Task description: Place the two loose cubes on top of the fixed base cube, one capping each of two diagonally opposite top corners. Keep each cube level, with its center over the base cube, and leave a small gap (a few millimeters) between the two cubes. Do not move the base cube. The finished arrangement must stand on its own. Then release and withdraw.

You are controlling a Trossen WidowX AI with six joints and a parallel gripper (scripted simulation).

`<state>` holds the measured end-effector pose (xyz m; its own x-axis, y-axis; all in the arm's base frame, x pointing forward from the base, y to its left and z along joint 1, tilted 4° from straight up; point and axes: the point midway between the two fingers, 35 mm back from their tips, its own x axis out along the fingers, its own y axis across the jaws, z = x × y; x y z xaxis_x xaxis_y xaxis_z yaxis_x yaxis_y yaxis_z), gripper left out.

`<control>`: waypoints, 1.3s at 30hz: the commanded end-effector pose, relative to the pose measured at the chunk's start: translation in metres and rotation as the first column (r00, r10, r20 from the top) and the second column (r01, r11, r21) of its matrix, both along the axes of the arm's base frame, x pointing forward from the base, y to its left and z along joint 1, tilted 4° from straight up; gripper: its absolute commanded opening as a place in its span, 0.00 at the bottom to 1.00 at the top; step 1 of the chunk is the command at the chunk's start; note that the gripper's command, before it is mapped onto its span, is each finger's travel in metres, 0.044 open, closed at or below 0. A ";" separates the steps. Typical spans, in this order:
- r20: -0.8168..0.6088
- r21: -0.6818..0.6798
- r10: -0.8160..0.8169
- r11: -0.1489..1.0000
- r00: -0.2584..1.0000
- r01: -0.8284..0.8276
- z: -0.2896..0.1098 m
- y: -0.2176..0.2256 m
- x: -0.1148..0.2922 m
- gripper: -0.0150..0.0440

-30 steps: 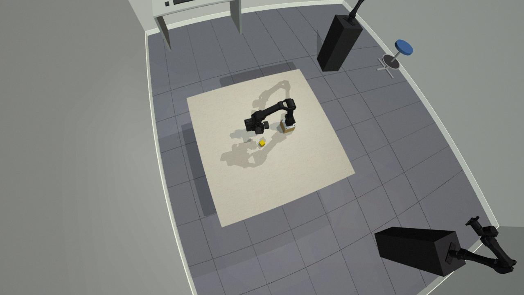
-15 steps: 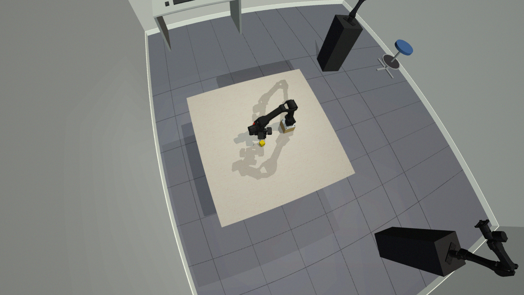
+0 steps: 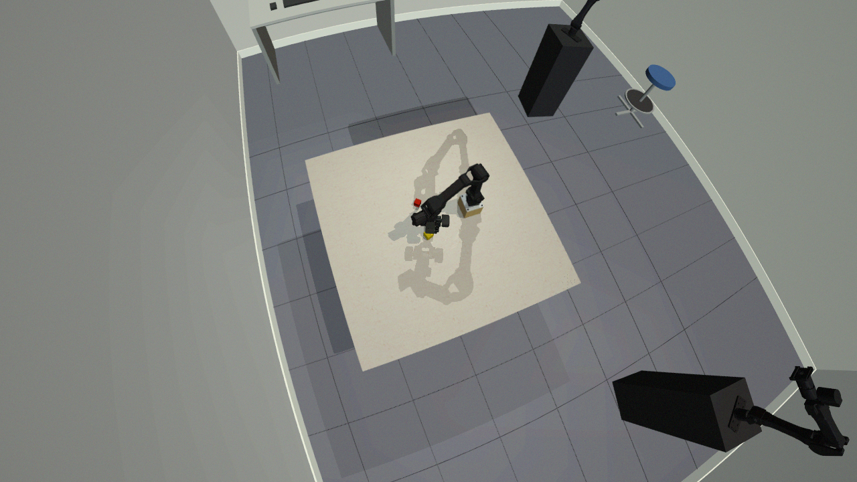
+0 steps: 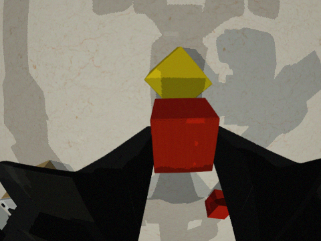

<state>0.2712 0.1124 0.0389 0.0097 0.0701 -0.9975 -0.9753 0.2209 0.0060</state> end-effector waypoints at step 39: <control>0.000 0.001 -0.011 1.000 1.000 0.011 -0.028 0.003 0.000 0.43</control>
